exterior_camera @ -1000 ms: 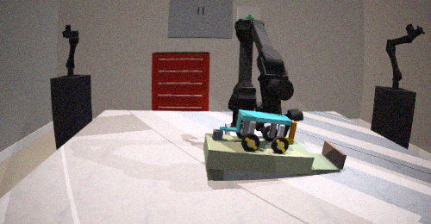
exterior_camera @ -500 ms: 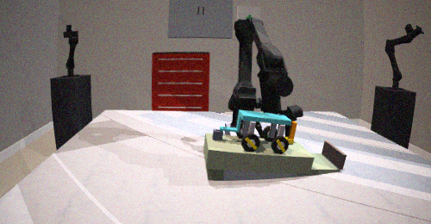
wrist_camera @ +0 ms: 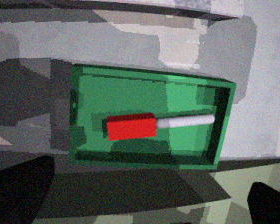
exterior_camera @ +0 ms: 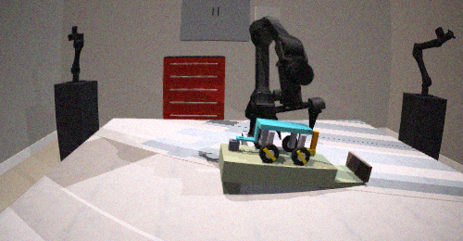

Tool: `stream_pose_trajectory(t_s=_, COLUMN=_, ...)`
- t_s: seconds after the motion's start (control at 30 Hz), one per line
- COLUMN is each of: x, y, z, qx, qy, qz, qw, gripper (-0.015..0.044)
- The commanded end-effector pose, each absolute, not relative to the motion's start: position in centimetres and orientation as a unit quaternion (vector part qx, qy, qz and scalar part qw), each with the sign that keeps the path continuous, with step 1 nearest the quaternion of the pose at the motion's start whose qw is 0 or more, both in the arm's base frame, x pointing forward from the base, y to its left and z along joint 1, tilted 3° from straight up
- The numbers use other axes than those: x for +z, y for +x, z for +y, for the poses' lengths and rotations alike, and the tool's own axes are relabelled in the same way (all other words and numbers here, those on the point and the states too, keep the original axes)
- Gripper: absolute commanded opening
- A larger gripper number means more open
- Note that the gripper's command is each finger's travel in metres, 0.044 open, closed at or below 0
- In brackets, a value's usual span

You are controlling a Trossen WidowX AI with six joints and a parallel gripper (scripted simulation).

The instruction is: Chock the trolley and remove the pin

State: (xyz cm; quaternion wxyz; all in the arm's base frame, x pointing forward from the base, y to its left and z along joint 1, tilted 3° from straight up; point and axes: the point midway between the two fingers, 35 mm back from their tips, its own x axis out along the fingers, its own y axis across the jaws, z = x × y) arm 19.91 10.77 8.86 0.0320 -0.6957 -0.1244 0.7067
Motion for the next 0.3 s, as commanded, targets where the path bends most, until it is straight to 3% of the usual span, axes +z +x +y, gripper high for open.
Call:
stream_pose_trajectory(t_s=0.0, x=10.30, y=19.92, z=10.77, qx=0.705, qy=-0.697, qz=-0.129, qw=0.031, gripper=0.0440)
stream_pose_trajectory(t_s=0.27, x=10.92, y=19.90, z=10.71, qx=0.705, qy=-0.697, qz=-0.125, qw=0.032, gripper=0.0440)
